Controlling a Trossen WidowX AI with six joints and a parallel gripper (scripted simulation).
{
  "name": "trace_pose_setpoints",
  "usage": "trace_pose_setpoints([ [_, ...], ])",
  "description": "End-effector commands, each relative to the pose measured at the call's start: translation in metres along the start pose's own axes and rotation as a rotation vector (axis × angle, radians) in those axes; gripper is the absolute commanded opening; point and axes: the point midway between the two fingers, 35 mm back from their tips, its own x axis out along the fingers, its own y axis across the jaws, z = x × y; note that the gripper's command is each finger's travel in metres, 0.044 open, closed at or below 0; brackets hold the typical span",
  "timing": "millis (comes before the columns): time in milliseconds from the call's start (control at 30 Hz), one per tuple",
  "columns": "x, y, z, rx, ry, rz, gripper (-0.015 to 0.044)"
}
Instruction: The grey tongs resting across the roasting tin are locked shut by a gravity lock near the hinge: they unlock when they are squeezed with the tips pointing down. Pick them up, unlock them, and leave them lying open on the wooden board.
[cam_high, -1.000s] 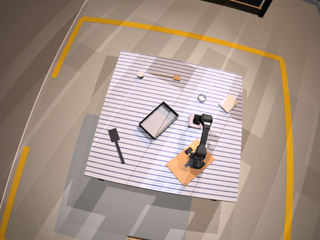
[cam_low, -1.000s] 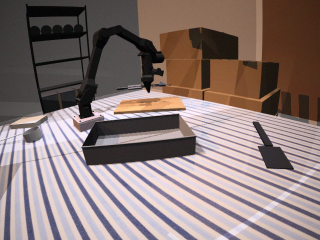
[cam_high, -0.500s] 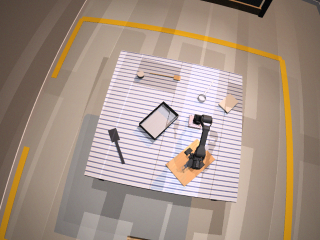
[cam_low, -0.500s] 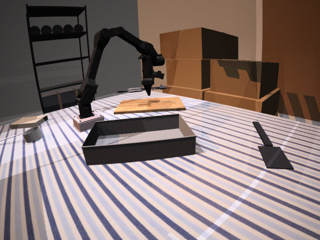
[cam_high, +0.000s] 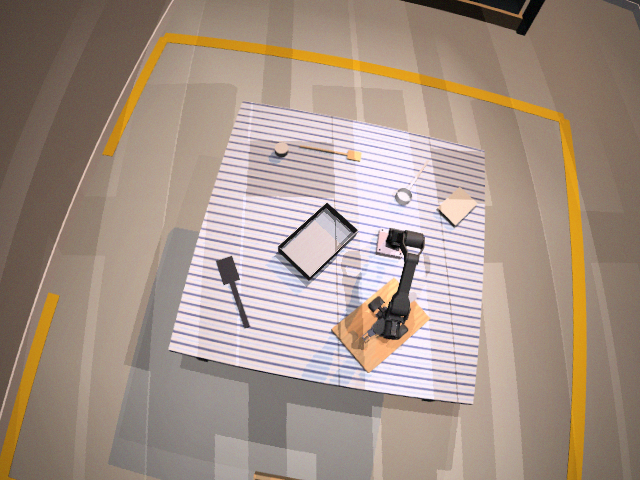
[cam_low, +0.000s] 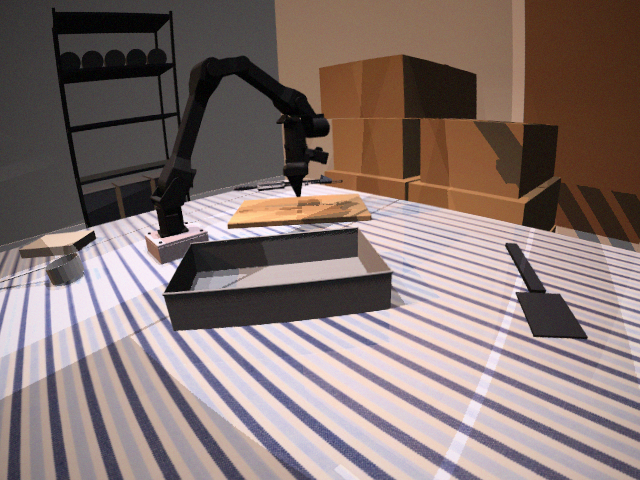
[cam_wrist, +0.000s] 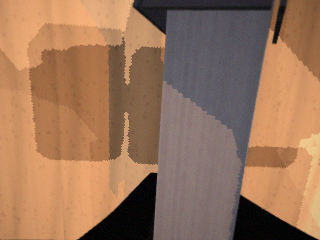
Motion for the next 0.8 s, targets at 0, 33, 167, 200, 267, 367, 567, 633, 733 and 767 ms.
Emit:
trace_pose_setpoints([
  [0, -0.0002, 0.0, 0.0, 0.0, 0.0, 0.0, -0.0045],
  [33, -0.0002, 0.0, 0.0, 0.0, 0.0, 0.0, -0.0019],
  [167, -0.0002, 0.0, 0.0, 0.0, 0.0, 0.0, 0.0086],
  [200, -0.0002, 0.0, 0.0, 0.0, 0.0, 0.0, 0.0113],
  [267, -0.0002, 0.0, 0.0, 0.0, 0.0, 0.0, 0.0165],
  [367, -0.0002, 0.0, 0.0, 0.0, 0.0, 0.0, 0.0244],
  [567, -0.0002, 0.0, 0.0, 0.0, 0.0, 0.0, 0.0401],
  [633, -0.0002, 0.0, 0.0, 0.0, 0.0, 0.0, 0.044],
  [733, -0.0009, -0.0028, 0.0007, 0.0, 0.0, 0.0, 0.044],
  [767, -0.0024, -0.0087, 0.0021, 0.0, 0.0, 0.0, 0.044],
])
